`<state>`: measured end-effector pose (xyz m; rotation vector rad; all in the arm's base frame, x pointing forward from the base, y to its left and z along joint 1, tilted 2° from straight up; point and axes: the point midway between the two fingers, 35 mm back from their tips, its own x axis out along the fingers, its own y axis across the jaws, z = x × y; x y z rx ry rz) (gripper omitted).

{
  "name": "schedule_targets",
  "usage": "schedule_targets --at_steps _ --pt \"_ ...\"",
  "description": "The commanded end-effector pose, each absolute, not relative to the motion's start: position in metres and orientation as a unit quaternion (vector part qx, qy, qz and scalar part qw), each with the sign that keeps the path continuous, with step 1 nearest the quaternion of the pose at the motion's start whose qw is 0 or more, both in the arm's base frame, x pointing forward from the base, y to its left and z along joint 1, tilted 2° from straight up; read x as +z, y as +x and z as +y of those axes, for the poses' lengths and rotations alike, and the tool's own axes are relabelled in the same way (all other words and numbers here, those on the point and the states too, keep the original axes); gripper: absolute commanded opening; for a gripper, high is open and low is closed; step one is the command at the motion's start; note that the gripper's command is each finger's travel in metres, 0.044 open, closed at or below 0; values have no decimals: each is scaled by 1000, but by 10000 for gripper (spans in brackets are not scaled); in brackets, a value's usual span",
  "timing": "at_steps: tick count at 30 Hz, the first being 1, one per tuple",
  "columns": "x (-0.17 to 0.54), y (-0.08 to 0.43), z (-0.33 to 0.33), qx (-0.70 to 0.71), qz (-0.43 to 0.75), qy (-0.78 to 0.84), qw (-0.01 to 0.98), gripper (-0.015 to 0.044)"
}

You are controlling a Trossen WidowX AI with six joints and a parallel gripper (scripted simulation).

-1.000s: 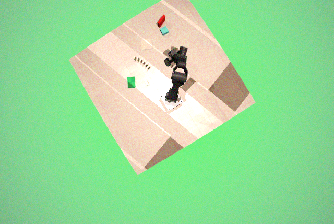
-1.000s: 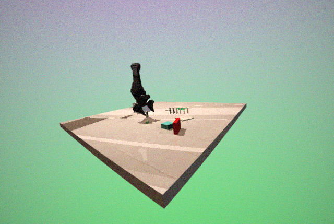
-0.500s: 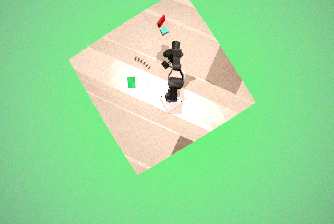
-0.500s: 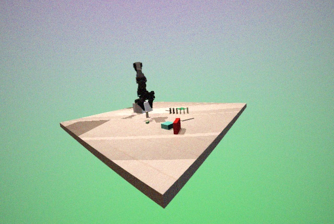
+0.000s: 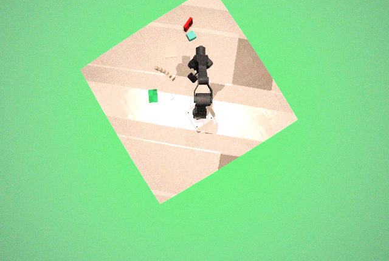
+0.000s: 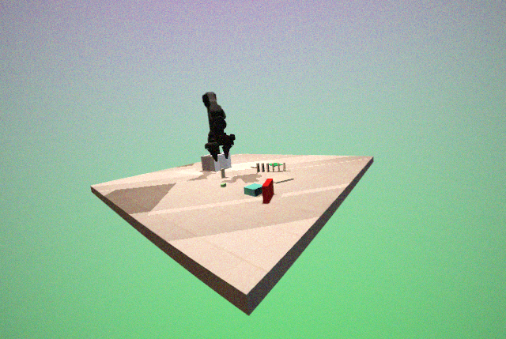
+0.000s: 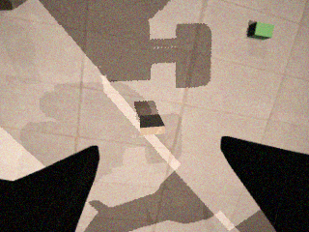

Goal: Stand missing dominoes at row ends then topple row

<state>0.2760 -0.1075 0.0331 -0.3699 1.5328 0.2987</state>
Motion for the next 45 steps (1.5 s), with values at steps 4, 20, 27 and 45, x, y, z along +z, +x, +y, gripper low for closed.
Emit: schedule_targets --at_steps 4,20,27,45 --pt "-23 272 -109 138 693 -167 688 440" --pt "-40 271 -110 138 693 -167 688 440" --pt "-40 271 -110 138 693 -167 688 256" --pt "-25 274 -112 136 684 -182 693 107"
